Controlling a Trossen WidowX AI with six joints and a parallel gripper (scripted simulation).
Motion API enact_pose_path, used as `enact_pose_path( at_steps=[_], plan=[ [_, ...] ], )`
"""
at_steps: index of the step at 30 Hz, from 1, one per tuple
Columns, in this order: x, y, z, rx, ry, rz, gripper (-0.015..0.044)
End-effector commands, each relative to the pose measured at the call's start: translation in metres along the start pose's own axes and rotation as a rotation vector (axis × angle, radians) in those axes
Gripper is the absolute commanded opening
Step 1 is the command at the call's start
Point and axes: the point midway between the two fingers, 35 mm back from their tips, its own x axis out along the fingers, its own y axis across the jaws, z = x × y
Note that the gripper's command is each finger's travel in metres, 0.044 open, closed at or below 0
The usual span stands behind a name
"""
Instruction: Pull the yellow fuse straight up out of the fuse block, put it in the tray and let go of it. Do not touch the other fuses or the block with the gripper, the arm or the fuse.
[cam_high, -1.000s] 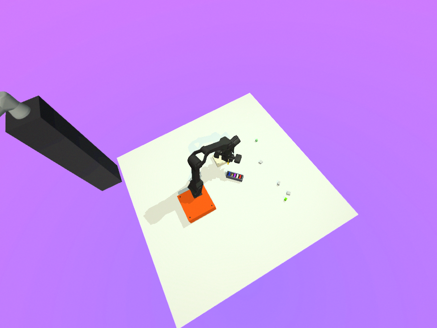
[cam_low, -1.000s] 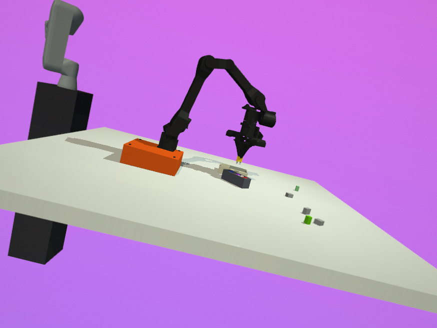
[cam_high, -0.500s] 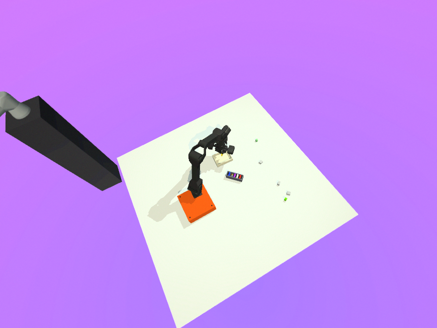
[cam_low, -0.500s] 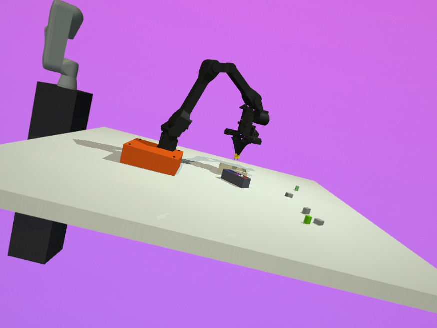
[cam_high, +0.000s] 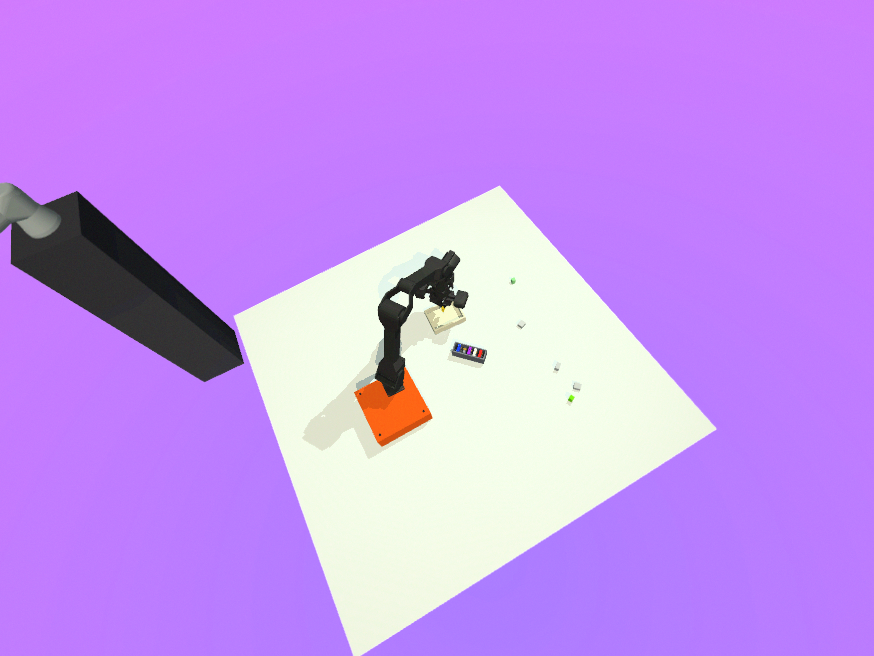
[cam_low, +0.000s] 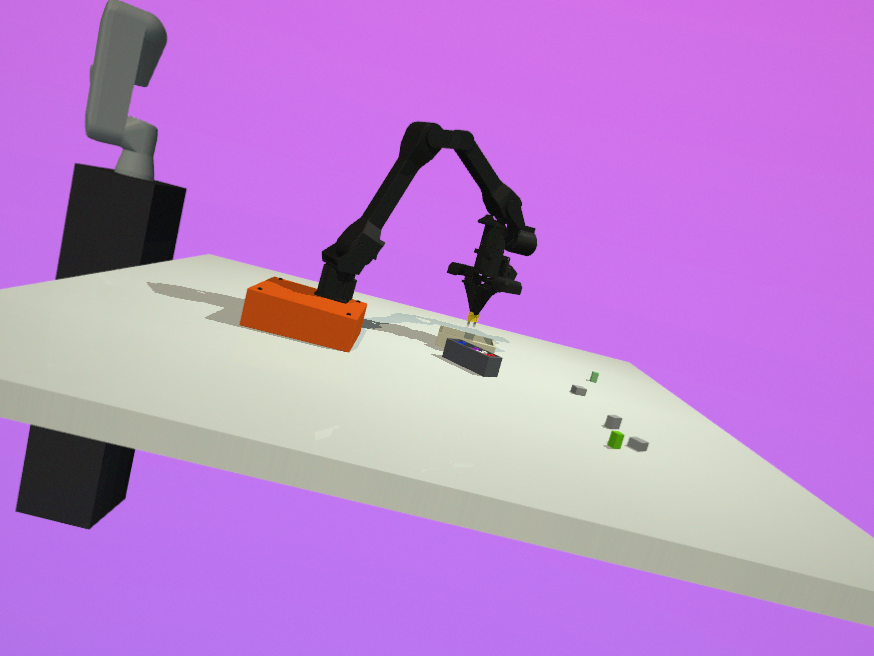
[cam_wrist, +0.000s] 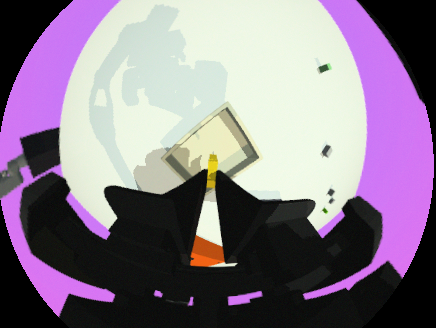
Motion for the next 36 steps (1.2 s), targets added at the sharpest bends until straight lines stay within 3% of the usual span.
enact_pose_path(
  at_steps=[1,15,27,31,36],
  plan=[
    [0.009,0.000,-0.001,0.003,0.005,-0.002,0.0000],
    [0.027,0.000,-0.002,0.003,0.005,-0.002,0.0000],
    [0.023,0.000,-0.001,0.001,0.003,0.001,0.0315],
    [-0.010,0.000,-0.001,0.003,0.005,-0.002,0.0330],
    [-0.013,0.000,-0.002,0.003,0.005,-0.002,0.0330]
  ],
)
